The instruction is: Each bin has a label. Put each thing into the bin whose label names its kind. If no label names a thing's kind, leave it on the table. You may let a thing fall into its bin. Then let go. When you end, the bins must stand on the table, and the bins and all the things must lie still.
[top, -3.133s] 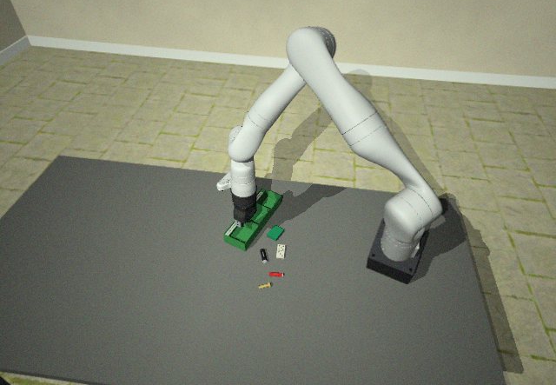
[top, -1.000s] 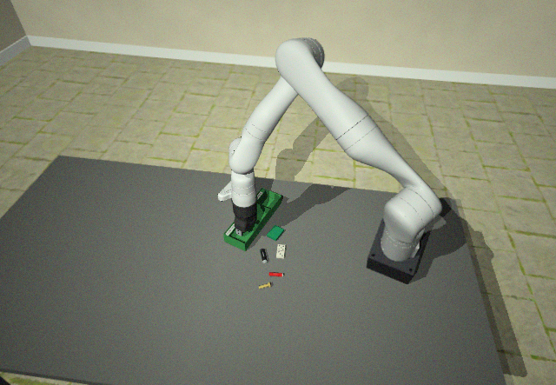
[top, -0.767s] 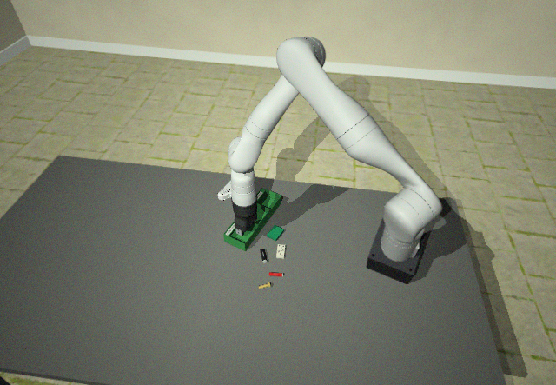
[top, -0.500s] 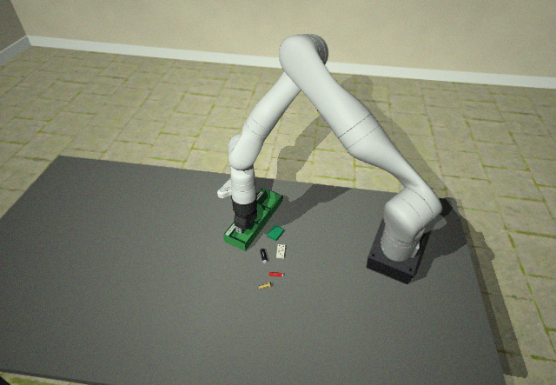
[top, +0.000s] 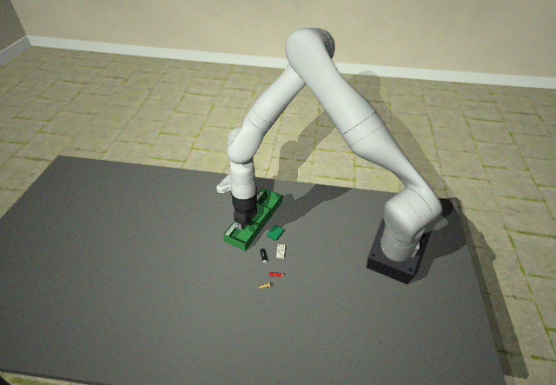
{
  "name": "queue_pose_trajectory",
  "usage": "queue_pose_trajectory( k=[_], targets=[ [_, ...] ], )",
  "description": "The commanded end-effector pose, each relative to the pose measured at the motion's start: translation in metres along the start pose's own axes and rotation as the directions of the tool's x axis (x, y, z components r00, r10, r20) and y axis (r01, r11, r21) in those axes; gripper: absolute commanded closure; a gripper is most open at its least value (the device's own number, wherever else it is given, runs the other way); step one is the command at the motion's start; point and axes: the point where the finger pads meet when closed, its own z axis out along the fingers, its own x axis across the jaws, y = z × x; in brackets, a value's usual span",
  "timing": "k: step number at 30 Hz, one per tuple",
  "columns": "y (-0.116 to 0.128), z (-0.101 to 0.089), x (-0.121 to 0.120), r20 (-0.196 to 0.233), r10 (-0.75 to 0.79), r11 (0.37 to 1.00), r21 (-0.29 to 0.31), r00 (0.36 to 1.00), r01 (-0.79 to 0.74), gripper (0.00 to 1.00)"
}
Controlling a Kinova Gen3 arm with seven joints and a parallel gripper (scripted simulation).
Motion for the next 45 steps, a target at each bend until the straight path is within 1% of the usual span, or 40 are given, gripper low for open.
queue_pose_trajectory(
  k=[1, 3, 10, 22, 24, 27, 41, 42, 45],
  targets=[
    [-0.005, -0.016, 0.004, -0.003, 0.006, 1.000, 0.016, 1.000, -0.006, 0.69],
    [-0.005, -0.022, 0.004, -0.003, 0.006, 1.000, 0.016, 1.000, -0.006, 0.69],
    [-0.005, -0.022, 0.004, -0.003, 0.006, 1.000, 0.016, 1.000, -0.006, 0.69],
    [-0.004, -0.122, 0.004, -0.004, 0.006, 1.000, 0.016, 1.000, -0.006, 0.69],
    [-0.004, -0.122, 0.004, -0.004, 0.006, 1.000, 0.016, 1.000, -0.006, 0.69],
    [-0.003, -0.147, 0.003, -0.004, 0.006, 1.000, 0.016, 1.000, -0.006, 0.69],
    [-0.003, -0.148, 0.003, -0.004, 0.006, 1.000, 0.016, 1.000, -0.006, 0.69],
    [0.003, -0.143, 0.004, -0.003, 0.056, 0.998, 0.016, 0.998, -0.056, 0.21],
    [0.021, -0.126, 0.006, 0.000, 0.204, 0.979, 0.016, 0.979, -0.204, 0.21]
  ],
)
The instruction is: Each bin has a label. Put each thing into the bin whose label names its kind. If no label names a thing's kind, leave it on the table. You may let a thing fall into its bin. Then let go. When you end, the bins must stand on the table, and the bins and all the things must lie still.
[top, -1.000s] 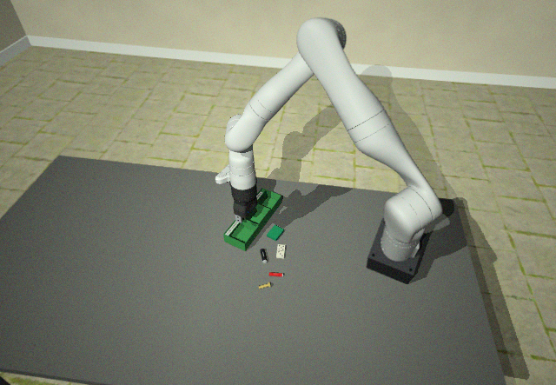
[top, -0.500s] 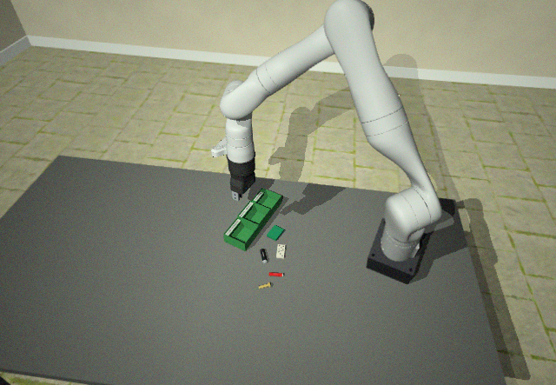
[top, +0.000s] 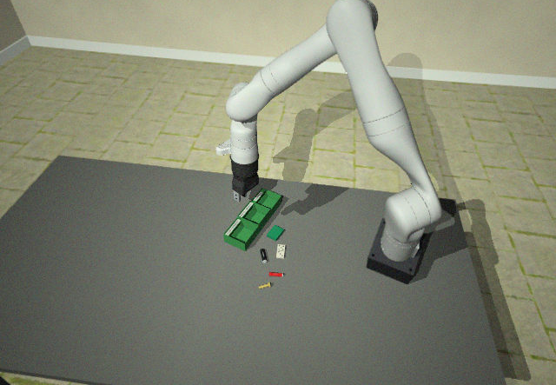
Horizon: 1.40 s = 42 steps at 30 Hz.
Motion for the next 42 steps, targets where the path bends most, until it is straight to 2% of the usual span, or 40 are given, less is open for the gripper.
queue_pose_trajectory(
  k=[1, 6, 11, 13, 21, 22, 26, 42],
  targets=[
    [0.022, 0.014, 0.005, -0.016, 0.099, 0.995, -0.004, 0.995, -0.099, 0.21],
    [0.052, 0.042, 0.012, -0.016, 0.342, 0.940, 0.000, 0.940, -0.342, 0.21],
    [0.083, 0.069, 0.020, -0.016, 0.564, 0.826, 0.004, 0.826, -0.564, 0.21],
    [0.083, 0.069, 0.020, -0.016, 0.564, 0.826, 0.004, 0.826, -0.564, 0.21],
    [0.132, 0.113, 0.033, -0.014, 0.832, 0.554, 0.009, 0.554, -0.832, 0.21],
    [0.138, 0.118, 0.035, -0.014, 0.832, 0.554, 0.009, 0.554, -0.832, 0.21],
    [0.146, 0.119, 0.032, -0.014, 0.832, 0.554, 0.009, 0.554, -0.832, 0.21],
    [0.141, 0.119, 0.034, -0.014, 0.832, 0.554, 0.009, 0.554, -0.832, 0.21]
  ],
)
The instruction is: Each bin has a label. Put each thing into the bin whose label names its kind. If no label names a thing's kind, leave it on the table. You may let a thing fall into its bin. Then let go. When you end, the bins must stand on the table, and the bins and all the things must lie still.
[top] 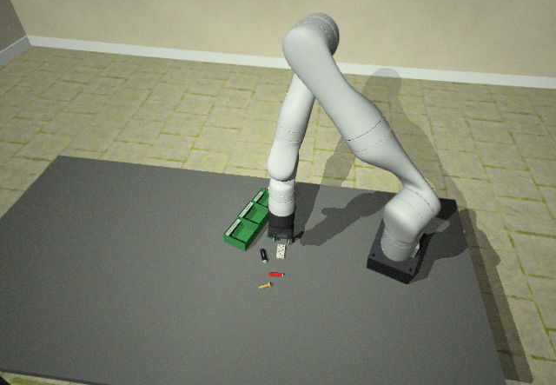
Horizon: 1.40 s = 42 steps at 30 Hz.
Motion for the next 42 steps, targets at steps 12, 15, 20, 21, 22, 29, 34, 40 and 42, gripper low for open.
queue_pose_trajectory(
  k=[12, 15, 20, 21, 22, 29, 34, 40, 42],
  targets=[
    [-0.003, 0.000, -0.001, 0.001, 0.002, 1.000, 0.000, 1.000, -0.002, 0.21],
    [-0.003, 0.000, -0.001, 0.001, 0.002, 1.000, 0.000, 1.000, -0.002, 0.21],
    [-0.003, 0.000, -0.001, 0.001, 0.002, 1.000, 0.000, 1.000, -0.002, 0.21],
    [-0.003, 0.000, -0.001, 0.001, 0.002, 1.000, 0.000, 1.000, -0.002, 0.21],
    [-0.003, 0.000, -0.001, 0.001, 0.002, 1.000, 0.000, 1.000, -0.002, 0.21],
    [-0.003, 0.000, -0.001, 0.001, 0.002, 1.000, 0.000, 1.000, -0.002, 0.21],
    [-0.003, 0.000, -0.001, 0.001, 0.002, 1.000, 0.000, 1.000, -0.002, 0.21],
    [-0.002, 0.016, -0.001, 0.001, 0.002, 1.000, 0.000, 1.000, -0.002, 0.21],
    [-0.002, 0.024, 0.000, 0.001, 0.002, 1.000, 0.000, 1.000, -0.002, 0.21]
  ],
)
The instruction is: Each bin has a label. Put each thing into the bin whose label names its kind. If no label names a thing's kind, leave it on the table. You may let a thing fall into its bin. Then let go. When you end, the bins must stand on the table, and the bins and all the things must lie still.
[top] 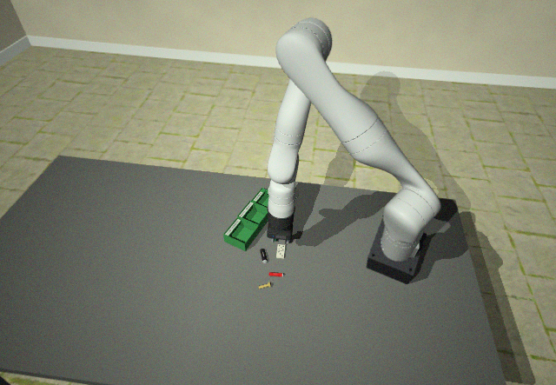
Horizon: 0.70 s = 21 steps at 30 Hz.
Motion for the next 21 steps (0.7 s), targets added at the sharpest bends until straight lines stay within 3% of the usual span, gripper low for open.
queue_pose_trajectory(
  k=[1, 8, 21],
  targets=[
    [0.006, 0.014, 0.005, -0.014, -0.008, 1.000, -0.008, 1.000, 0.008, 0.21],
    [0.010, 0.041, 0.008, -0.014, -0.008, 1.000, -0.008, 1.000, 0.008, 0.21],
    [0.008, 0.041, 0.006, -0.014, -0.008, 1.000, -0.008, 1.000, 0.008, 0.21]
  ],
)
